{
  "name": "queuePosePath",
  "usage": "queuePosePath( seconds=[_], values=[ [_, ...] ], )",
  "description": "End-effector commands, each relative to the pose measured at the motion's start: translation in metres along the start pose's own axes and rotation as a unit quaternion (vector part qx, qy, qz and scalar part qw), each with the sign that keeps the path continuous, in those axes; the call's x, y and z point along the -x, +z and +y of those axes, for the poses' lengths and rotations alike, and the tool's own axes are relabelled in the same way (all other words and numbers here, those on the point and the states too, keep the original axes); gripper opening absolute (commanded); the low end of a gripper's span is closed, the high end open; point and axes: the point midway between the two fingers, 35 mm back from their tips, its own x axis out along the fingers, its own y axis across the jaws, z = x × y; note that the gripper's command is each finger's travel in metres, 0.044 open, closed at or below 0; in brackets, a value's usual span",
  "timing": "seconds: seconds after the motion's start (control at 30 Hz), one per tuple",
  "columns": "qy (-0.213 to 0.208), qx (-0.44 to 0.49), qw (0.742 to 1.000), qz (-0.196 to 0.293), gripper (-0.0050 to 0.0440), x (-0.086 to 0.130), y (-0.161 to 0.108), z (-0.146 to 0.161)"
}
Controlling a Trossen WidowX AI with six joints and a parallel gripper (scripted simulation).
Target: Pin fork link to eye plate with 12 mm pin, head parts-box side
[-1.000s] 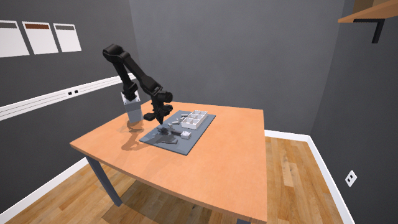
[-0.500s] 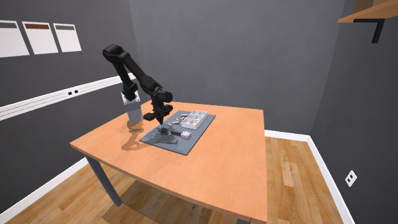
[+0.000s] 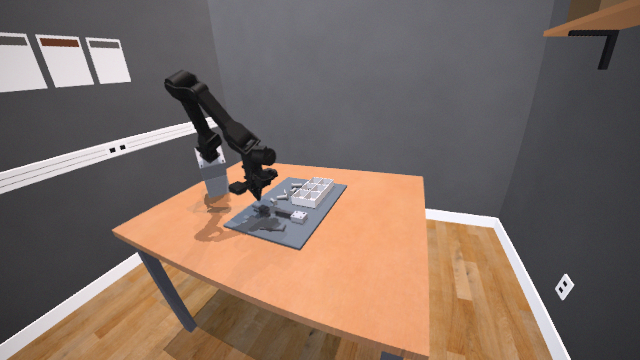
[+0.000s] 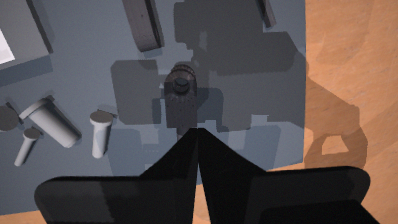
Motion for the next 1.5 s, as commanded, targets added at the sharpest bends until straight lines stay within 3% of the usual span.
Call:
queuePosePath(
  seconds=[0.0, 1.47],
  values=[
    [0.0, -0.002, 1.0, -0.005, -0.005, 0.0028, 0.0009, -0.0052],
    [-0.001, 0.001, 1.0, 0.003, -0.005, -0.0064, -0.0023, -0.0128]
  ],
)
